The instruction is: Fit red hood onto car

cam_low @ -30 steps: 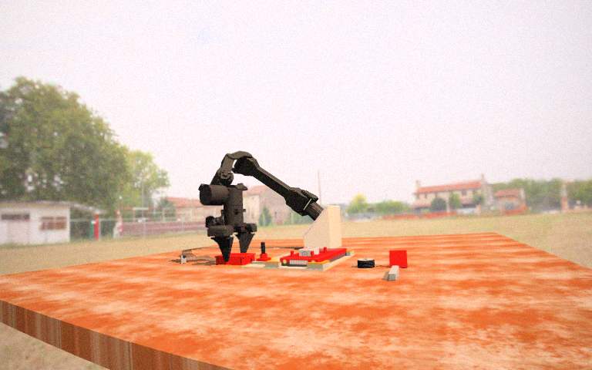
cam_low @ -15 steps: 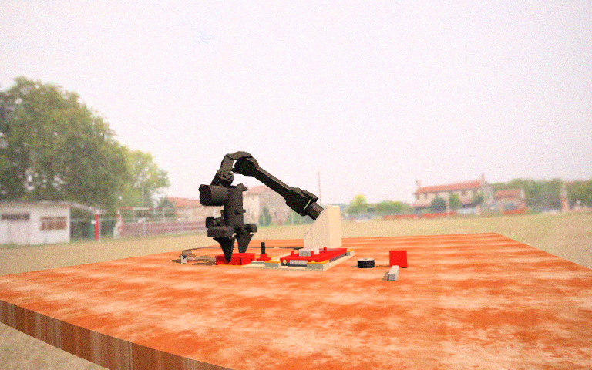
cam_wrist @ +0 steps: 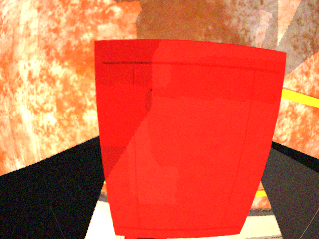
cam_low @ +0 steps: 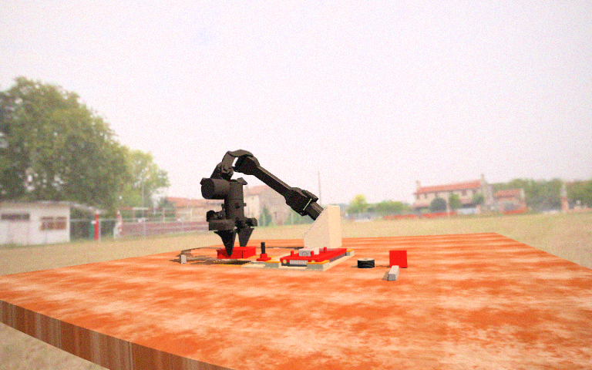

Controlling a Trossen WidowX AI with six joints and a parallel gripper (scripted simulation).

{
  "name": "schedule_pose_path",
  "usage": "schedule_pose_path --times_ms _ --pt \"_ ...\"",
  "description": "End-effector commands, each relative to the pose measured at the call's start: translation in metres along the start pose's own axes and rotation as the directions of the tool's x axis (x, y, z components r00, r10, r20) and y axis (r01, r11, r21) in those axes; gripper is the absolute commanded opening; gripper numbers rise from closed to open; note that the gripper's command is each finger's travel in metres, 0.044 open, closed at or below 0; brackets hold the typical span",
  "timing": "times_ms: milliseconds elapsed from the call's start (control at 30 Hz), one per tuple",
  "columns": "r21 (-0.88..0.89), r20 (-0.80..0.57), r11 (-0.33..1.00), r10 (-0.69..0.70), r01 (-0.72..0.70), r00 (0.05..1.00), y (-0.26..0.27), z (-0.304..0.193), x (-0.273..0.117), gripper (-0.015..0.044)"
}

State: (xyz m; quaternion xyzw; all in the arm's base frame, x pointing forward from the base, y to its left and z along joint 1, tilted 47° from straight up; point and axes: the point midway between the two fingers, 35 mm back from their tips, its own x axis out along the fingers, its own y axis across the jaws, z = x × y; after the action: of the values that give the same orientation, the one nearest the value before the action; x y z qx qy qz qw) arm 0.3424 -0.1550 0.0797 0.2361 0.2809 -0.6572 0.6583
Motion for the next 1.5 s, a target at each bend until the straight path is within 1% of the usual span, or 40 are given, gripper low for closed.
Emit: schedule_pose_path --times_ms 0,467,667,767,933,1100,1267,1467 --pt "0.009 0.005 1.000 0.010 -0.010 1.000 0.001 0.003 -0.015 0.0000" --pt "0.009 0.003 1.000 0.009 -0.009 1.000 0.001 0.003 -0.067 0.0000" --pt "0.009 0.003 1.000 0.009 -0.009 1.000 0.001 0.002 -0.078 0.0000" --pt "-0.002 0.001 1.000 0.009 -0.009 1.000 0.001 0.000 -0.076 0.0000" --pt "-0.179 -0.010 0.984 0.014 -0.015 1.000 0.011 -0.028 -0.078 0.0000" --pt "-0.377 -0.019 0.926 0.017 -0.022 1.000 0.020 -0.061 -0.079 0.0000" --pt "-0.558 -0.025 0.829 0.018 -0.028 1.000 0.025 -0.095 -0.081 0.0000" --pt "-0.740 -0.026 0.671 0.017 -0.031 0.999 0.027 -0.135 -0.082 0.0000"
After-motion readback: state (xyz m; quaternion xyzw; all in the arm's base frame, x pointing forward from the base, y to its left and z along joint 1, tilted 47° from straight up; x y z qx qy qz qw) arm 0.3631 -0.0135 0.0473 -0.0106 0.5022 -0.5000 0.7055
